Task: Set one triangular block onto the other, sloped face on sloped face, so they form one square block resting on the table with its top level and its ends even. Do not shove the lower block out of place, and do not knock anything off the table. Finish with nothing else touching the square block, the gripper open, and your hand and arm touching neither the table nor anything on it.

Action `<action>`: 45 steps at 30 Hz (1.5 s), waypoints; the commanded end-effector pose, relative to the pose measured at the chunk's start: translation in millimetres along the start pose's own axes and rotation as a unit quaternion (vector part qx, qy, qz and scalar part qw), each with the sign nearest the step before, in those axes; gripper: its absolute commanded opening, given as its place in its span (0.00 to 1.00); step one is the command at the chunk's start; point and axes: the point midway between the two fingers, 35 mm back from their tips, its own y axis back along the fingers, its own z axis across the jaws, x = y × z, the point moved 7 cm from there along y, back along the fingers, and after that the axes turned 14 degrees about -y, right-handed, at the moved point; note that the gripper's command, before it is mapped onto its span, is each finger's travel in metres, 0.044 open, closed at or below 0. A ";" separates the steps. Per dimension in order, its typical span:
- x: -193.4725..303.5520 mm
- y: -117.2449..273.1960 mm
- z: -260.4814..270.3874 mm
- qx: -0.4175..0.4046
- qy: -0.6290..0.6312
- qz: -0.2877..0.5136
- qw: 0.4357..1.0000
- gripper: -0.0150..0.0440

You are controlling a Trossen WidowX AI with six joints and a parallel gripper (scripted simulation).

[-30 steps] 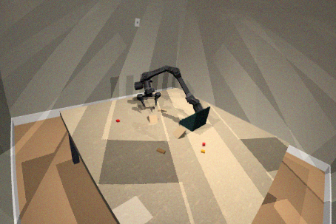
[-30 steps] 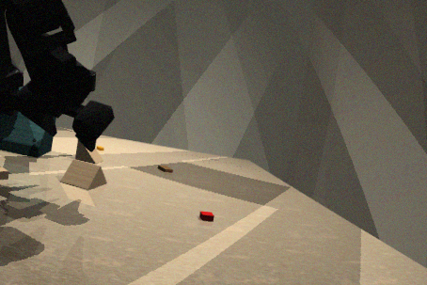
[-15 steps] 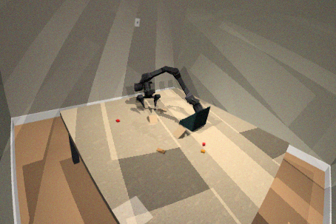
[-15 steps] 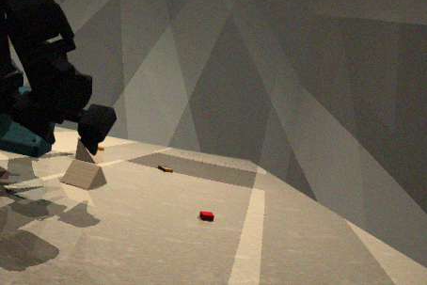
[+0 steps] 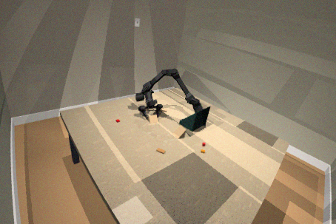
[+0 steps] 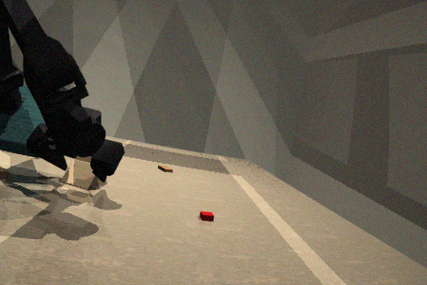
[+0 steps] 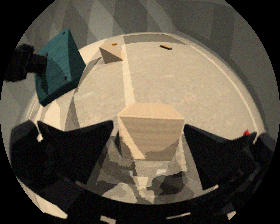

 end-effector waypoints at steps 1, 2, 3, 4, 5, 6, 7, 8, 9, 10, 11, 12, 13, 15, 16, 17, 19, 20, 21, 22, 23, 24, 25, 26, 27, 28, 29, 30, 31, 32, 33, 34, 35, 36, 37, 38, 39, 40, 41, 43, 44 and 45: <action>0.2 -6.8 0.6 0.003 0.003 0.002 1.000 1.00; 0.3 -6.6 0.3 0.003 0.003 0.002 1.000 1.00; 0.5 -6.4 0.1 0.003 0.003 0.002 1.000 1.00; 0.5 -6.3 0.0 0.003 0.003 0.002 1.000 1.00; 0.5 -6.3 0.0 0.003 0.003 0.002 1.000 1.00; 0.5 -6.3 0.0 0.003 0.003 0.002 1.000 1.00; 0.5 -6.3 0.0 0.003 0.003 0.002 1.000 1.00; 0.5 -6.3 0.0 0.003 0.003 0.002 1.000 1.00; 0.5 -6.3 0.0 0.003 0.003 0.002 1.000 1.00; 0.5 -6.3 0.0 0.003 0.003 0.002 1.000 1.00; 0.2 -5.1 -0.1 0.003 0.001 0.001 1.000 0.96; 0.2 -5.1 -0.1 0.003 0.001 0.001 1.000 0.91; 0.2 -5.1 -0.1 0.003 0.001 0.001 1.000 0.87; 0.2 -5.1 -0.1 0.003 0.001 0.001 1.000 0.78; 0.2 -5.1 -0.1 0.003 0.001 0.001 1.000 0.73; 0.2 -5.1 -0.1 0.003 0.001 0.001 1.000 0.72; 0.2 -5.1 -0.1 0.003 0.001 0.001 1.000 0.70; 0.2 -5.1 -0.1 0.003 0.001 0.001 1.000 0.69; 0.2 -5.1 -0.1 0.003 0.001 0.001 1.000 0.68; 0.2 -5.1 -0.1 0.003 0.001 0.001 1.000 0.67; 0.2 -5.1 -0.1 0.003 0.001 0.001 1.000 0.65; 0.2 -5.1 -0.1 0.003 0.001 0.001 1.000 0.61; 0.2 -5.1 -0.1 0.003 0.001 0.001 1.000 0.56; 0.2 -5.1 -0.1 0.003 0.001 0.001 1.000 0.52; -0.4 -4.5 -0.1 0.003 0.001 0.001 1.000 0.48; -2.1 -2.9 -0.1 0.003 0.001 0.001 1.000 0.43; -4.4 -0.8 0.0 0.003 0.001 0.001 1.000 0.39; -7.7 2.4 0.2 0.003 0.001 0.000 1.000 0.34; -11.2 5.7 0.5 0.003 0.001 0.000 1.000 0.30; -14.7 9.1 0.8 0.003 0.001 0.000 1.000 0.25; -18.2 12.5 1.3 0.003 0.001 0.000 1.000 0.25; -21.6 15.9 1.8 0.003 0.001 0.000 1.000 0.25; -25.1 19.3 2.4 0.003 0.001 0.000 1.000 0.25; -28.5 22.7 3.0 0.003 0.001 0.000 1.000 0.25; -31.9 26.1 3.8 0.003 0.001 0.000 1.000 0.25; -35.2 29.5 4.6 0.003 0.001 0.000 1.000 0.25; -38.5 32.9 5.5 0.003 0.001 -0.001 1.000 0.25; -41.8 36.3 6.5 0.003 0.001 -0.001 1.000 0.25; -45.1 39.7 7.5 0.002 0.001 -0.001 1.000 0.25; -51.5 46.5 9.8 0.002 0.001 -0.001 1.000 0.25; -54.6 49.9 11.0 0.002 0.001 -0.001 1.000 0.25; -57.8 53.3 12.4 0.002 0.001 -0.001 1.000 0.25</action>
